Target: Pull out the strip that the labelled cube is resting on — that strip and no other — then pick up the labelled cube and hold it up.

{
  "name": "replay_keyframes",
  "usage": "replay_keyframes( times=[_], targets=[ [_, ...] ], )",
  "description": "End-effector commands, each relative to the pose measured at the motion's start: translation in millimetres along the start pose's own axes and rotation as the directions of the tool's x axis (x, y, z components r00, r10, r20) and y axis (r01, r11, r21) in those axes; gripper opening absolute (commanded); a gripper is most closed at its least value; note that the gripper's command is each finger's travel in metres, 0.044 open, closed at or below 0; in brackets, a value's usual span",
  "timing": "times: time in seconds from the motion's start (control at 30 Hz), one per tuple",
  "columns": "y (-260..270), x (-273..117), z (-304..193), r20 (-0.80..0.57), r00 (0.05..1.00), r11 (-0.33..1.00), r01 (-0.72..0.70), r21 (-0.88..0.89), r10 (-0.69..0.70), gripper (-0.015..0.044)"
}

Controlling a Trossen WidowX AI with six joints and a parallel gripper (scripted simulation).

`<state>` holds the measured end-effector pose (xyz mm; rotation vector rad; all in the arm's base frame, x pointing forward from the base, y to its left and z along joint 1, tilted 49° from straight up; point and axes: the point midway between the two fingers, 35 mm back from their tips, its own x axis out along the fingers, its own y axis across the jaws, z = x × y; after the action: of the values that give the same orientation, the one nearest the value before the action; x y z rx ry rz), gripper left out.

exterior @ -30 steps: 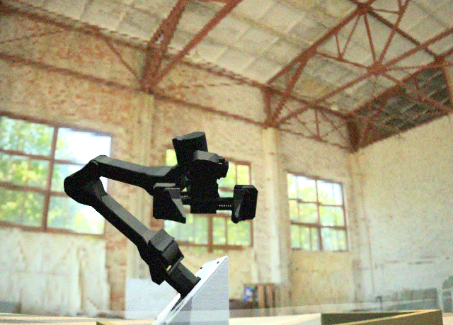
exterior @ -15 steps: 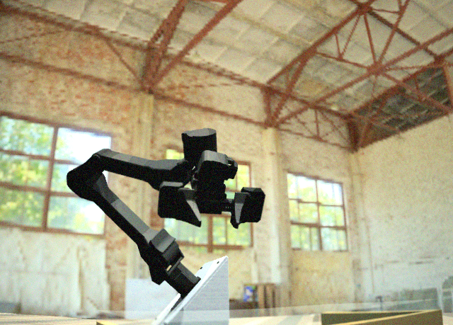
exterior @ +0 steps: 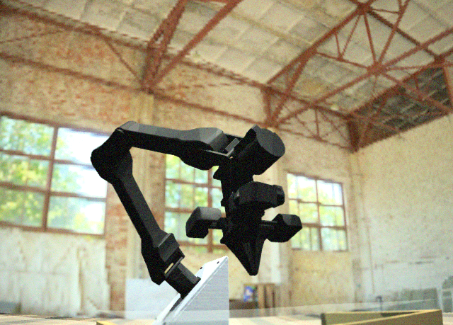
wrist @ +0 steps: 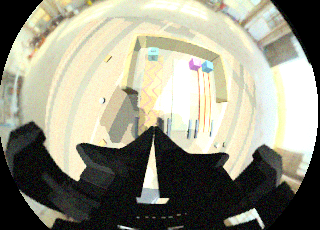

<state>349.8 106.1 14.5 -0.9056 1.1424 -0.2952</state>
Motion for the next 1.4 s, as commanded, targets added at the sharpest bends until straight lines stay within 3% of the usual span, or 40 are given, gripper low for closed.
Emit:
replay_keyframes(
  times=[0.0,1.37],
  targets=[
    [9.2,29.5,-13.0,-0.281,0.96,1.0,-0.018,-0.022,0.011,0.0],
    [11.1,78.8,-32.1,-0.313,0.95,1.0,-0.017,-0.025,0.009,0.0]
  ],
)
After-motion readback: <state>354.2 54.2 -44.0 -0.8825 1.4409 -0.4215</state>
